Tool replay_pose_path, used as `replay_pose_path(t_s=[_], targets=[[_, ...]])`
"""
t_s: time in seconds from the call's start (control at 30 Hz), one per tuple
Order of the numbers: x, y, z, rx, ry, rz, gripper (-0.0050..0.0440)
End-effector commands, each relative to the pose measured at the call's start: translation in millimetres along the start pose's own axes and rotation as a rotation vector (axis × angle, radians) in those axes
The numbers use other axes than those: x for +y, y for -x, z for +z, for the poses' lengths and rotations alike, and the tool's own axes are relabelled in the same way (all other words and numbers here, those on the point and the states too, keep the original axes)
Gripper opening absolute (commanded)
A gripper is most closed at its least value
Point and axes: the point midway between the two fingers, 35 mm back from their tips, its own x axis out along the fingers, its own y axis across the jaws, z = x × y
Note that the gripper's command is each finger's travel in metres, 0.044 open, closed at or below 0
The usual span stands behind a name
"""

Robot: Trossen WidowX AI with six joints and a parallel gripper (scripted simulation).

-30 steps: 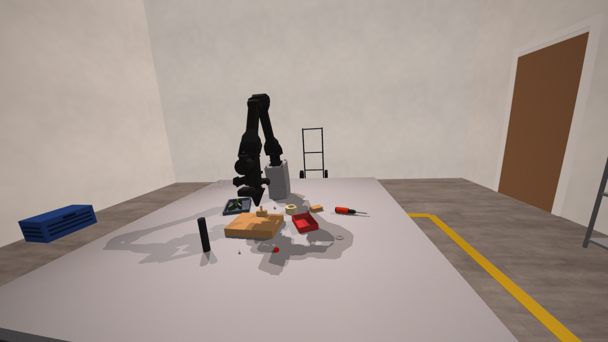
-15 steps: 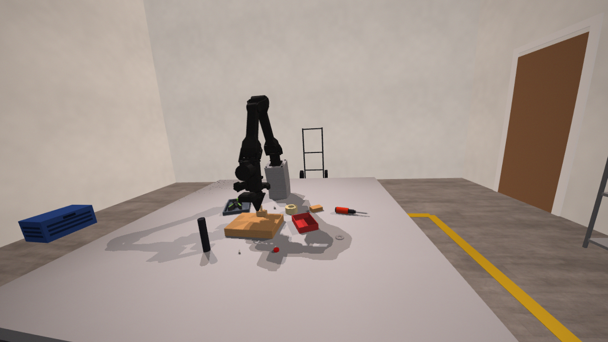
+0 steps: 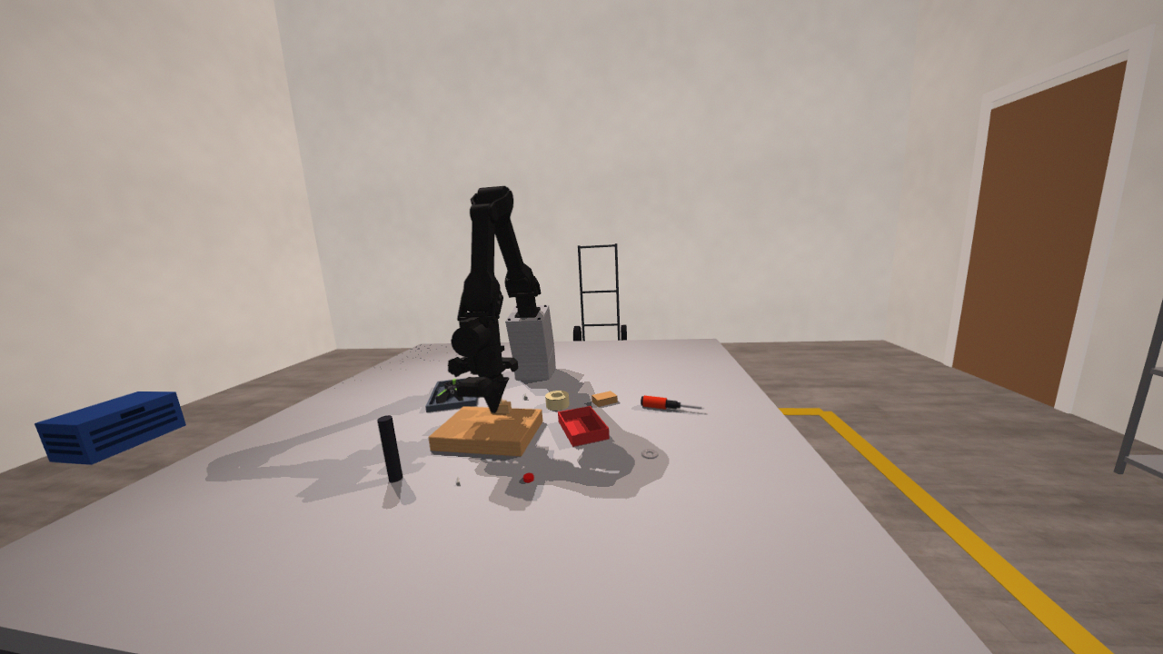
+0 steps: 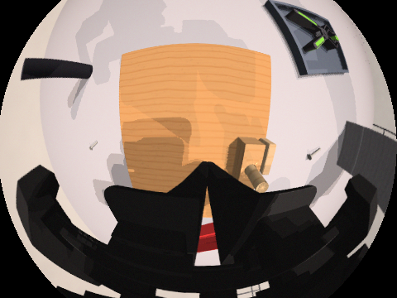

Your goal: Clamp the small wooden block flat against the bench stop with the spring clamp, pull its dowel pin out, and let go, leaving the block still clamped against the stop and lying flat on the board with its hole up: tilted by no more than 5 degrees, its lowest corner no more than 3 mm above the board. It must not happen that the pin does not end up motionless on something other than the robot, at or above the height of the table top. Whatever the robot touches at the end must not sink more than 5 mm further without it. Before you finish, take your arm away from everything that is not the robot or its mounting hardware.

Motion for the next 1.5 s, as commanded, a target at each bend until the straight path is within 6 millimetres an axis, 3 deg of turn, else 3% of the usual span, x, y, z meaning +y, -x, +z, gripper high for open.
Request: replay_pose_path(t_s=[0.0,0.23,0.53,0.73,1.1,1.47], targets=[[-5,-11,0,0.001,0.003,-0.017,0.0000],[-8,-10,0,0.001,0.003,-0.017,0.0000],[-34,-5,0,0.001,0.003,-0.017,0.0000],[-11,-8,1,0.001,0.003,-0.017,0.0000],[-11,-3,0,0.000,0.001,-0.001,0.0000],[-9,19,0,0.000,0.002,-0.007,0.0000]])
